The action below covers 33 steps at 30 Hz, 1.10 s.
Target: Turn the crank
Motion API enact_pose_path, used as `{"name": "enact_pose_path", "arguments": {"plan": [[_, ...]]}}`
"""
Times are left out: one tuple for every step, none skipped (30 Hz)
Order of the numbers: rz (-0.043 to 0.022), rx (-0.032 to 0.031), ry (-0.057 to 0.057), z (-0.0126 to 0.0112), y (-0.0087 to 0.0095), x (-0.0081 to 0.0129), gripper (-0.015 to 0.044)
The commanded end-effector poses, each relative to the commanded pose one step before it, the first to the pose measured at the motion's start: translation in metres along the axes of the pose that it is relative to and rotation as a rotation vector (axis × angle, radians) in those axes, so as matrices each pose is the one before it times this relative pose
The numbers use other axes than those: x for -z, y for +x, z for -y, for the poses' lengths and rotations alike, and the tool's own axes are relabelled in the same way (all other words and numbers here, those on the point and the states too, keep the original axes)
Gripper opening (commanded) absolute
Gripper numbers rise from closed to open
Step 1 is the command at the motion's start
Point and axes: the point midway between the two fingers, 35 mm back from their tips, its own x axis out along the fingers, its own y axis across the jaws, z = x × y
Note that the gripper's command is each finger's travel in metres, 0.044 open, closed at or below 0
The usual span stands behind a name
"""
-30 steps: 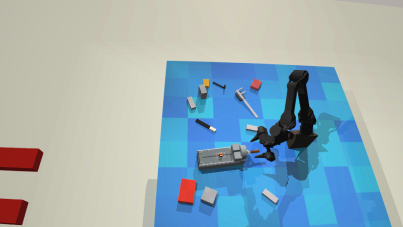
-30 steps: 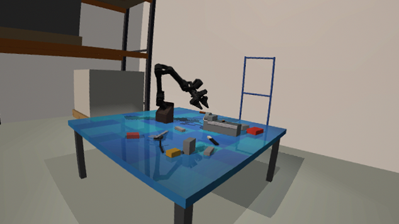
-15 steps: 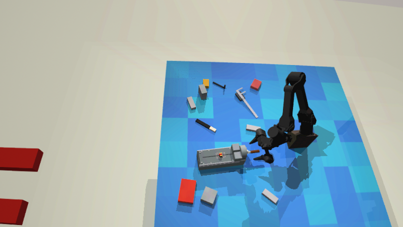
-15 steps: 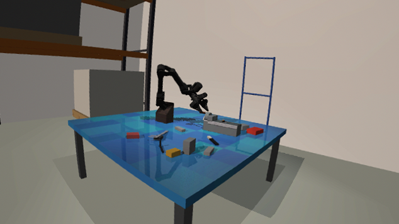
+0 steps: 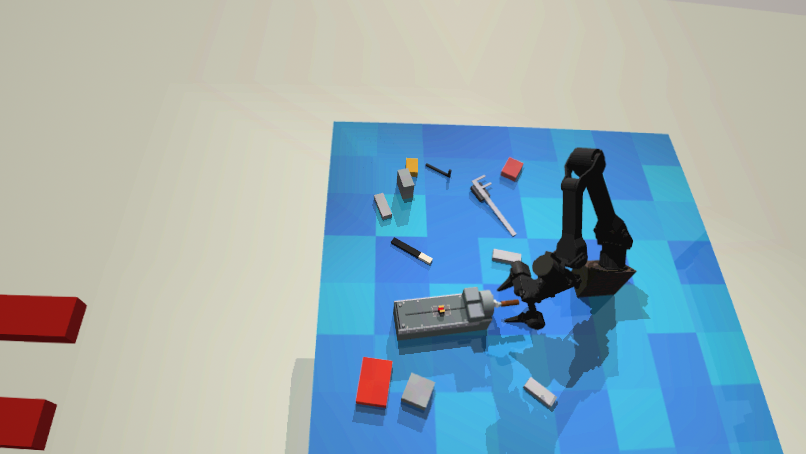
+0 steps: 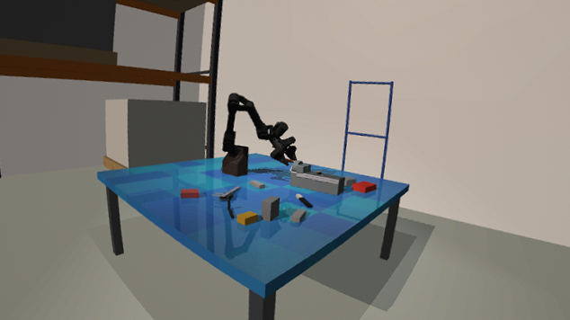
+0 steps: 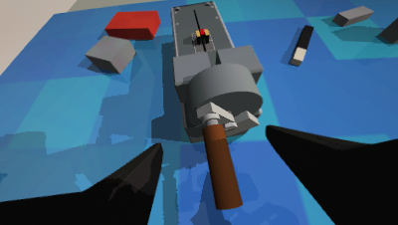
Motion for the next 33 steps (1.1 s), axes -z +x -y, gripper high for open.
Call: {"name": "enact_pose_path", "arguments": {"plan": [[-0.01042,-0.00239,-0.0148,-0.00063,0.00378,0.00862,0.044],[0.0,0.0,0.0,0.0,0.0,0.0,0.044],[0.0,0.0,0.0,0.0,0.0,0.0,0.0414],[0.0,0.0,0.0,0.0,0.0,0.0,0.0387],[0.0,0.0,0.0,0.0,0.0,0.0,0.0361],[0.0,0.0,0.0,0.0,0.0,0.0,0.0335],[0.0,0.0,0.0,0.0,0.0,0.0,0.0309],[0.0,0.0,0.0,0.0,0.0,0.0,0.0282],[0.0,0.0,0.0,0.0,0.0,0.0,0.0256],[0.0,0.0,0.0,0.0,0.0,0.0,0.023],[0.0,0.0,0.0,0.0,0.0,0.0,0.0204],[0.0,0.0,0.0,0.0,0.0,0.0,0.0177],[0.0,0.0,0.0,0.0,0.0,0.0,0.0151],[0.0,0.0,0.0,0.0,0.0,0.0,0.0125],[0.0,0.0,0.0,0.0,0.0,0.0,0.0099],[0.0,0.0,0.0,0.0,0.0,0.0,0.0072],[0.0,0.0,0.0,0.0,0.0,0.0,0.0046],[0.0,0.0,0.0,0.0,0.0,0.0,0.002],[0.0,0.0,0.0,0.0,0.0,0.0,0.0],[0.0,0.0,0.0,0.0,0.0,0.0,0.0],[0.0,0.0,0.0,0.0,0.0,0.0,0.0],[0.0,0.0,0.0,0.0,0.0,0.0,0.0],[0.0,0.0,0.0,0.0,0.0,0.0,0.0],[0.0,0.0,0.0,0.0,0.0,0.0,0.0],[0.00002,-0.00001,0.0,-0.00002,-0.00018,-0.0008,0.0],[0.00002,-0.00001,0.0,-0.00002,-0.00018,-0.0008,0.0],[-0.00001,0.0,0.0,0.0001,-0.00004,-0.00007,0.0],[0.0,0.0,0.0,0.00011,-0.00005,-0.0001,0.0],[0.0,0.0,0.0,0.00015,-0.00006,-0.00003,0.0],[0.0,0.0,0.0,0.00017,-0.00008,-0.00005,0.0],[0.0,0.0,0.0,0.00019,-0.0001,-0.00006,0.0],[0.0,0.0,0.0,0.00024,-0.00013,-0.00009,0.0],[-0.00001,0.0,0.0,0.0003,-0.00017,-0.00015,0.0]]}}
